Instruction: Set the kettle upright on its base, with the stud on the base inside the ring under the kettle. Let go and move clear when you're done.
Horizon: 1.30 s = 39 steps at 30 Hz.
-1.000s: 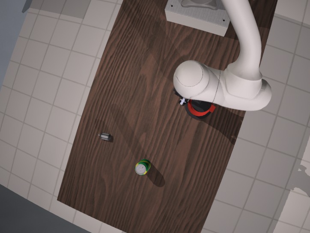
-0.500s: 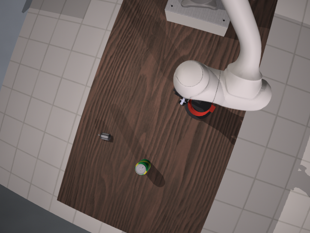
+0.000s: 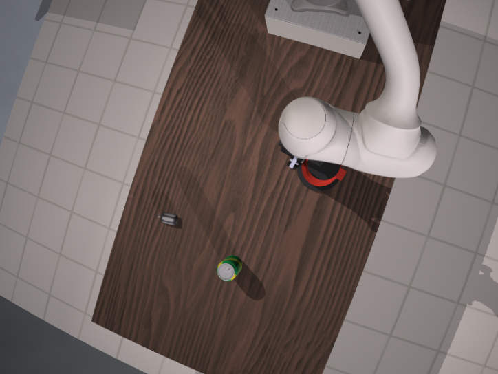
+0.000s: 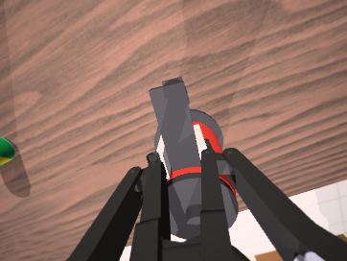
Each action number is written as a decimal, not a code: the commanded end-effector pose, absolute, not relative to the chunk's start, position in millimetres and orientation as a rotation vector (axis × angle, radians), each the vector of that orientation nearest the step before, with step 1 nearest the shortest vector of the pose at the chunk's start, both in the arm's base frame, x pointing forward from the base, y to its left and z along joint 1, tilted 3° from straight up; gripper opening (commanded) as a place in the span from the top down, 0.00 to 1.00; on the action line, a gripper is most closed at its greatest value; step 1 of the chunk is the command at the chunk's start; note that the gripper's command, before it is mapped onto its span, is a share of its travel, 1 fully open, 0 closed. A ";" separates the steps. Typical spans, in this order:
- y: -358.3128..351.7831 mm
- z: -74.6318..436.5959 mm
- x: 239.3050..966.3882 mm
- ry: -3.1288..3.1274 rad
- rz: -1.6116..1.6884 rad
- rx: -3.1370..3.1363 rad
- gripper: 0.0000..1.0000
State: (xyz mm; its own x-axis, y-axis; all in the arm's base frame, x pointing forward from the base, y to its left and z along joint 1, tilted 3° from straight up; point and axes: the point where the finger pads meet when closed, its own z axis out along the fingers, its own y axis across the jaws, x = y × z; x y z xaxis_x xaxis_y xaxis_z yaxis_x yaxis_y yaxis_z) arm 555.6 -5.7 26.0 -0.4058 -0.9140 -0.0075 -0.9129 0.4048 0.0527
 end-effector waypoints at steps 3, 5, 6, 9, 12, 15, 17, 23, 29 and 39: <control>-5.7 26.5 556.1 -2.615 -0.075 1.700 0.90; -5.7 26.0 556.1 -2.615 -0.075 1.700 0.90; -5.7 25.5 556.1 -2.615 -0.075 1.700 0.90; -5.6 24.2 556.0 -2.615 -0.075 1.700 0.90; -5.6 23.6 556.0 -2.615 -0.075 1.700 0.90; -5.6 23.6 556.0 -2.615 -0.075 1.700 0.90; -5.6 23.6 556.0 -2.615 -0.075 1.700 0.90; -5.6 23.6 556.0 -2.615 -0.075 1.700 0.90; -5.6 22.6 555.9 -2.615 -0.075 1.700 0.90; -5.5 20.6 555.8 -2.615 -0.075 1.700 0.90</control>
State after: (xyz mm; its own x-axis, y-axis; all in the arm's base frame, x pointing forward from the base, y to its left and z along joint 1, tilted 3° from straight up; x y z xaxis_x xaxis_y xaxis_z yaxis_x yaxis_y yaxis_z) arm 555.3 -5.6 20.0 -0.4058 -0.9140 -0.0075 -0.9129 0.4048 0.0528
